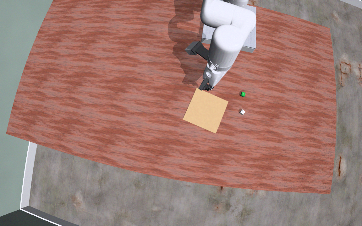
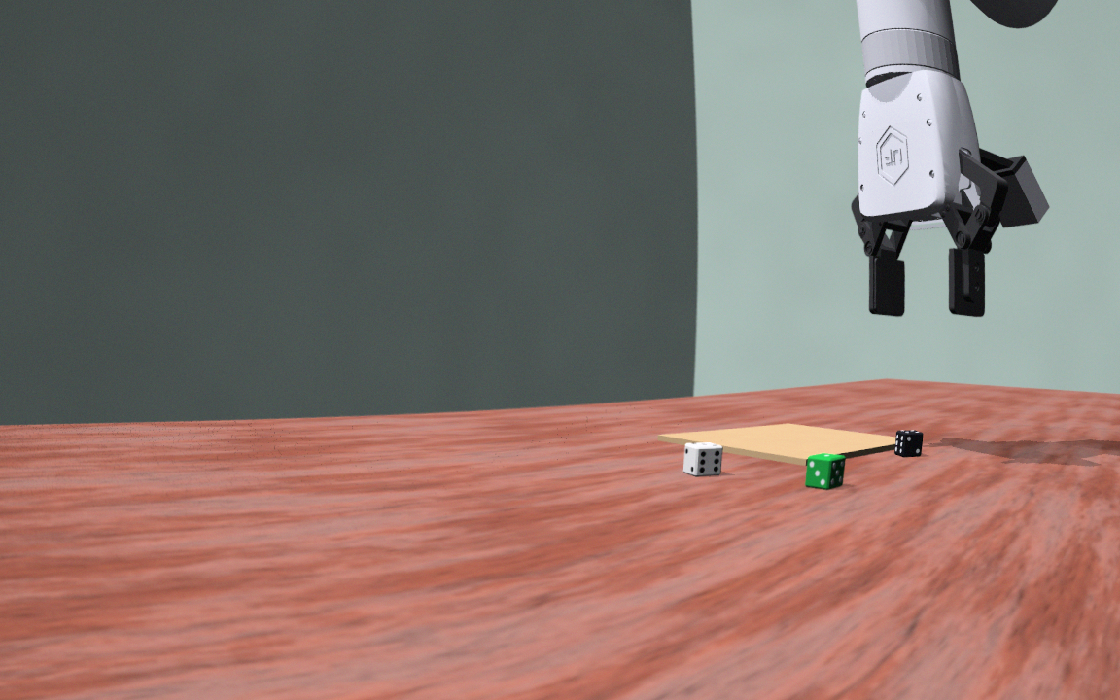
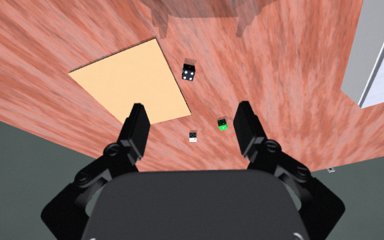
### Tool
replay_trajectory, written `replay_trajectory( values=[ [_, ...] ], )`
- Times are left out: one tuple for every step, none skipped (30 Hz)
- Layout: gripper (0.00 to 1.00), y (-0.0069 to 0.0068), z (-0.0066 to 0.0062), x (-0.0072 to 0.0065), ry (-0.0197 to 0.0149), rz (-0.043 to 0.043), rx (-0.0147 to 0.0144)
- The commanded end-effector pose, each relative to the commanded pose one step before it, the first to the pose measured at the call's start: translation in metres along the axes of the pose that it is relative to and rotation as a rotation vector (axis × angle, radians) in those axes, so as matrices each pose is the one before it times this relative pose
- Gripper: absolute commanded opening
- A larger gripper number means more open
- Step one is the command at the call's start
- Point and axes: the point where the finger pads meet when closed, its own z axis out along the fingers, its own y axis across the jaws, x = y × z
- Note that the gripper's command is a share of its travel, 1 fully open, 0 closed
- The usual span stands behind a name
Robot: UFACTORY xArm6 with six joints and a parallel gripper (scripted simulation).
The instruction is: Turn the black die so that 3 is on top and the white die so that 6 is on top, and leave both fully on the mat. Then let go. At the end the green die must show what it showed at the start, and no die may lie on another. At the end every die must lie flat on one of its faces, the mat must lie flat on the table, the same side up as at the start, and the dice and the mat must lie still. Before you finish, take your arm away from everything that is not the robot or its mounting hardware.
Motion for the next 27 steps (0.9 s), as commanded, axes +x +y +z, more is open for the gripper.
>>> replay_trajectory(
  values=[
    [1.00, -0.00100, 0.00411, 0.00046, 0.01213, 0.16345, 0.01039],
    [1.00, 0.00008, 0.00100, 0.00023, -0.00002, 0.03080, -0.00001],
    [1.00, 0.00006, 0.00077, 0.00018, -0.00001, 0.02364, 0.00000],
    [1.00, 0.00004, 0.00055, 0.00013, -0.00001, 0.01693, 0.00000],
    [1.00, 0.00002, 0.00035, 0.00009, -0.00001, 0.01095, 0.00000],
    [1.00, 0.00001, 0.00019, 0.00005, 0.00000, 0.00598, 0.00000],
    [1.00, 0.00000, 0.00008, 0.00002, 0.00000, 0.00233, 0.00000],
    [1.00, 0.00000, 0.00001, 0.00000, 0.00000, 0.00035, 0.00000],
    [0.31, 0.00000, 0.00000, 0.00000, 0.00000, 0.00000, 0.00000],
    [0.31, 0.00000, 0.00000, 0.00000, 0.00000, 0.00000, 0.00000],
    [0.31, 0.00000, 0.00000, 0.00000, 0.00000, 0.00000, 0.00000],
    [0.31, 0.00000, 0.00000, 0.00000, 0.00000, 0.00000, 0.00000],
    [0.31, 0.00000, 0.00000, 0.00000, 0.00000, 0.00000, 0.00000],
    [0.31, 0.00000, 0.00000, 0.00000, 0.00000, 0.00000, 0.00000],
    [0.31, 0.00000, 0.00000, 0.00000, 0.00000, 0.00000, 0.00000],
    [0.31, 0.00000, 0.00000, 0.00000, 0.00000, 0.00000, 0.00000],
    [0.31, 0.00000, 0.00000, 0.00000, 0.00000, 0.00000, 0.00000],
    [0.31, 0.00000, 0.00000, 0.00000, 0.00000, 0.00000, 0.00000],
    [0.31, 0.00000, 0.00000, 0.00000, 0.00000, 0.00000, 0.00000],
    [0.31, 0.00000, 0.00000, 0.00000, 0.00000, 0.00000, 0.00000],
    [0.31, 0.00000, 0.00000, 0.00000, 0.00000, 0.00000, 0.00000],
    [0.31, 0.00000, 0.00000, 0.00000, 0.00000, 0.00000, 0.00000],
    [0.31, 0.00000, 0.00000, 0.00000, 0.00000, 0.00000, 0.00000],
    [0.31, 0.00000, 0.00000, 0.00000, 0.00000, 0.00000, 0.00000],
    [0.31, 0.00000, 0.00000, 0.00000, 0.00000, 0.00000, 0.00000],
    [0.31, 0.00000, 0.00000, 0.00000, 0.00000, 0.00000, 0.00000],
    [0.31, 0.00000, 0.00000, 0.00000, 0.00000, 0.00000, 0.00000]
  ],
)
